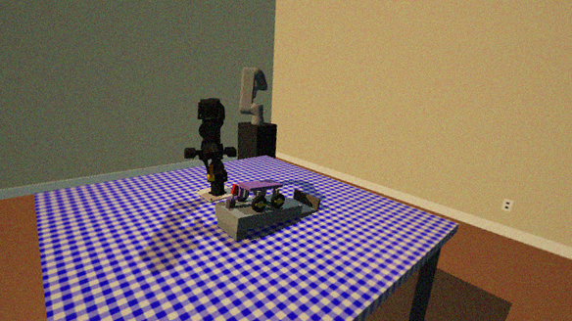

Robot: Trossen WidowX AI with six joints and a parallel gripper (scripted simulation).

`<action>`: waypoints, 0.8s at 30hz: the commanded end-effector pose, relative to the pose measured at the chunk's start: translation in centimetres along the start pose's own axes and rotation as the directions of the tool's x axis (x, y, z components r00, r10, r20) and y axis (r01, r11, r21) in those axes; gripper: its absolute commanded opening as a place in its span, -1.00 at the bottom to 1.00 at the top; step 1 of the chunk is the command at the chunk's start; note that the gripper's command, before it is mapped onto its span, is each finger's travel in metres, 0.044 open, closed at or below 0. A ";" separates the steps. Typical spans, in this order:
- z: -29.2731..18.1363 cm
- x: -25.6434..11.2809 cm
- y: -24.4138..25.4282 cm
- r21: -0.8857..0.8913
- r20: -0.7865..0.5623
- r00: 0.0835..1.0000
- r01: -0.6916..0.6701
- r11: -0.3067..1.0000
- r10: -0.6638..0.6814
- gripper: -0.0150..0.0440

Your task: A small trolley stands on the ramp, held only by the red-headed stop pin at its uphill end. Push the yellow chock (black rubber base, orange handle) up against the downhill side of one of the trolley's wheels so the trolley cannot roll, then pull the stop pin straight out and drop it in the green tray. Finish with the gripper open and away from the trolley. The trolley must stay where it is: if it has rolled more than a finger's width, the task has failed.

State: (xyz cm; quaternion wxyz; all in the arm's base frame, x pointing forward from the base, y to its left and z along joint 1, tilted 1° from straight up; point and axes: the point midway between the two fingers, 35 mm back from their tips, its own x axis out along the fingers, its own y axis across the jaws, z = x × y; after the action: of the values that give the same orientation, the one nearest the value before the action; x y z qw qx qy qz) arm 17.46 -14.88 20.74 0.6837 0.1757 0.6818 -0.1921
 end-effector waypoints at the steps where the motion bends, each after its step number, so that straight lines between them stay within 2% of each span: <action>1: 0.0 0.0 0.0 -0.116 0.001 1.000 -0.003 0.993 0.003 -0.49; 12: 0.0 0.0 0.0 -0.474 0.001 1.000 -0.003 0.881 0.004 -0.49; 24: 0.0 0.0 0.0 -0.783 0.000 1.000 -0.003 0.623 0.004 -0.49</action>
State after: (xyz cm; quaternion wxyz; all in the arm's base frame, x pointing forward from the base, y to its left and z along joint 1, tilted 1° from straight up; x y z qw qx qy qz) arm 17.45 -14.88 20.74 0.6975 -0.1102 0.7016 0.0953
